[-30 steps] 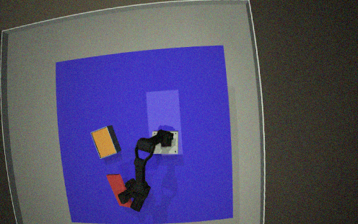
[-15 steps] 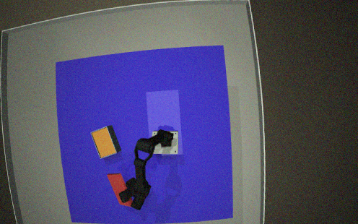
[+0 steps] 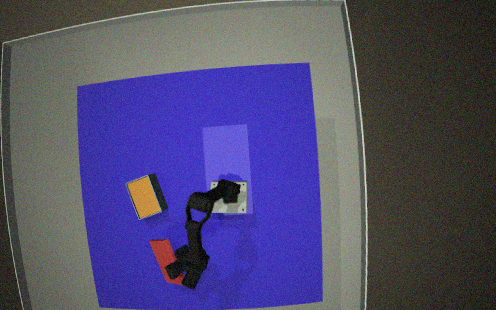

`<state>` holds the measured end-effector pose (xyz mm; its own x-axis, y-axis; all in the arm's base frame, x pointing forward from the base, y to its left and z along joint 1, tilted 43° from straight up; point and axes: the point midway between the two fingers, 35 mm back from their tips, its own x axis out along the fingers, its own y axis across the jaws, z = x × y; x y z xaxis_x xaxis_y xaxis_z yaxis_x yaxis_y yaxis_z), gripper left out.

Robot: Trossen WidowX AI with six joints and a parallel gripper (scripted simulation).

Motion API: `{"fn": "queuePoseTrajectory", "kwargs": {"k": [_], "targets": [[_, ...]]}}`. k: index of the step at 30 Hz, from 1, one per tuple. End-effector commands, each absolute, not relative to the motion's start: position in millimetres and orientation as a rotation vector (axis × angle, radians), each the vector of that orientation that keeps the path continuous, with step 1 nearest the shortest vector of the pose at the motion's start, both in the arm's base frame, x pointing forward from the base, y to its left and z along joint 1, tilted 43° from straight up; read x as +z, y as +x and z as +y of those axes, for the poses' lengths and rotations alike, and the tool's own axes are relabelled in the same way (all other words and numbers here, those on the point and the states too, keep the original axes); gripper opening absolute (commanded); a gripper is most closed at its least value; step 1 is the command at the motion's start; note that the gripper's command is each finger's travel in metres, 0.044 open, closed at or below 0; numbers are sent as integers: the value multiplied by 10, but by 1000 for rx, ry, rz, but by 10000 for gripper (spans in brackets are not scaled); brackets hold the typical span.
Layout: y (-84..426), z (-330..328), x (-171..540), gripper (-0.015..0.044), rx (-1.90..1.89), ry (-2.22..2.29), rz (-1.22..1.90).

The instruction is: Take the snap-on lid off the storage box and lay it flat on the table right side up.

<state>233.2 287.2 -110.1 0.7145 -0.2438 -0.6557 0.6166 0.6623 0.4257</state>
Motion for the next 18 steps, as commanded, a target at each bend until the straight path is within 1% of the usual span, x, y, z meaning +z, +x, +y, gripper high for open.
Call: {"fn": "queuePoseTrajectory", "kwargs": {"k": [1, 18], "targets": [[2339, 2860, -1114, 0, -514, 684, 591], [2339, 2768, -1215, 0, -513, 683, 591]]}}
